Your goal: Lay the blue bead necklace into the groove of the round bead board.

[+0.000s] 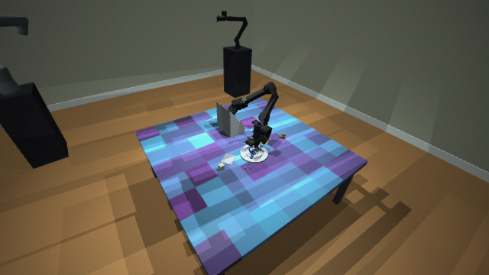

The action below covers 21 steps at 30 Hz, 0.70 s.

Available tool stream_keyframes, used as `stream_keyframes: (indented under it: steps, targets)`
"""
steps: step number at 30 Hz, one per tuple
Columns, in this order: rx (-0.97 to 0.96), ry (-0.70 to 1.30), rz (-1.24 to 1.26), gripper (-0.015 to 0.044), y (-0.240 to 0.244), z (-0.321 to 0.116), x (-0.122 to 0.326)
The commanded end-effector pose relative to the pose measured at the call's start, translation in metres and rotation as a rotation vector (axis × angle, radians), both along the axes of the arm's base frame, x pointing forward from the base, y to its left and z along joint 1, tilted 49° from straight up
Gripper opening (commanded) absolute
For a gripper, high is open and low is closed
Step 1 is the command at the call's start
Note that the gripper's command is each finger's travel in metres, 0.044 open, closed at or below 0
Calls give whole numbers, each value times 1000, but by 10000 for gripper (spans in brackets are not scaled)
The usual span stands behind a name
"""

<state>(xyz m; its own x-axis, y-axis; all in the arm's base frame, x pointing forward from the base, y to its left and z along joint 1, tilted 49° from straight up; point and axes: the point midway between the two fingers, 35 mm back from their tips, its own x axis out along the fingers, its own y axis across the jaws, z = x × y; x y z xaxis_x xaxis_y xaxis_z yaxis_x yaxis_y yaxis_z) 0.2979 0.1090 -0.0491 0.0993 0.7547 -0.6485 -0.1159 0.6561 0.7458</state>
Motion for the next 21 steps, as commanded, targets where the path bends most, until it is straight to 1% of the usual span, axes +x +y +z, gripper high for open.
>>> stream_keyframes:
  steps: [1,15,21]
  targets:
    - [0,0,1,0,0,0,0]
    - [0,7,-1,0,-5,4,-2]
    - [1,7,-1,0,1,11,-2]
